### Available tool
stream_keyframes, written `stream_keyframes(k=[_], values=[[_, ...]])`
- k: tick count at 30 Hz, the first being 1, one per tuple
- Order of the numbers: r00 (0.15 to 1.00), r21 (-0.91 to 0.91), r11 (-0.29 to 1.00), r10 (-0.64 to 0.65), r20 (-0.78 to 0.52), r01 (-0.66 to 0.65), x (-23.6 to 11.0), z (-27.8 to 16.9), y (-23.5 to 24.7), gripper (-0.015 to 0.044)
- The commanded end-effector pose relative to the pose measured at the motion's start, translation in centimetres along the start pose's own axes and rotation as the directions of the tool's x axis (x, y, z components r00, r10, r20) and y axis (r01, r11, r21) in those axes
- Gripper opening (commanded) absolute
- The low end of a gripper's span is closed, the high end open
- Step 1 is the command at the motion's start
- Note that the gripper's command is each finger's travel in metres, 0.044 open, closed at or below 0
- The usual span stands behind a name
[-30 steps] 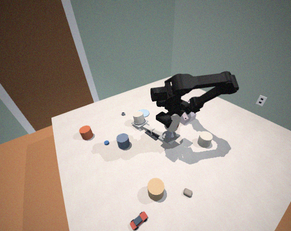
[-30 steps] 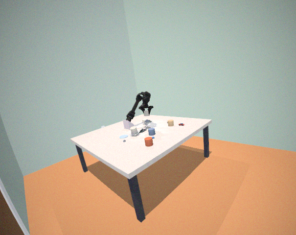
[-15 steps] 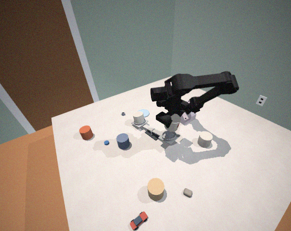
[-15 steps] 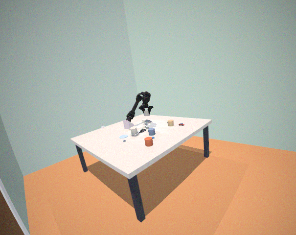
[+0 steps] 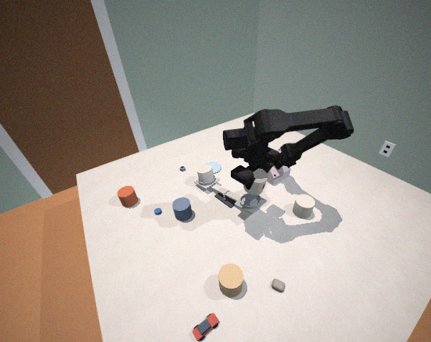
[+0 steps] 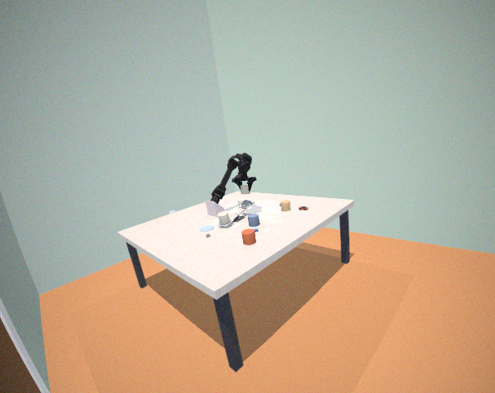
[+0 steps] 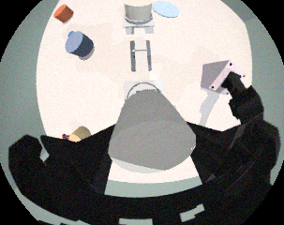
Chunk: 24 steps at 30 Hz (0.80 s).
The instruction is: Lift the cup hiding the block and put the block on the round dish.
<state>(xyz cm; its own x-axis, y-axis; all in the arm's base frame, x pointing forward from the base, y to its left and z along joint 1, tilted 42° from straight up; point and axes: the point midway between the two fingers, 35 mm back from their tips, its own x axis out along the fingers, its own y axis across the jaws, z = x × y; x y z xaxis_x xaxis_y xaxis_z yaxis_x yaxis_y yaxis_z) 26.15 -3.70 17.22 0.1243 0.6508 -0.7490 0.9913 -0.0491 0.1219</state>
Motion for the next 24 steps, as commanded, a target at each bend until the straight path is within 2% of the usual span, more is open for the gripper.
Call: stream_keyframes(k=[1,10,24], values=[[1.000,0.001,1.000,0.001,0.000,-0.001,0.0,0.0,0.0,0.0000],[1.000,0.002,1.000,0.000,0.004,0.000,0.2,-0.2,0.1,0.0000],[0.998,-0.017,1.000,-0.016,0.056,0.017,4.7,-5.8,-0.2,0.0000]])
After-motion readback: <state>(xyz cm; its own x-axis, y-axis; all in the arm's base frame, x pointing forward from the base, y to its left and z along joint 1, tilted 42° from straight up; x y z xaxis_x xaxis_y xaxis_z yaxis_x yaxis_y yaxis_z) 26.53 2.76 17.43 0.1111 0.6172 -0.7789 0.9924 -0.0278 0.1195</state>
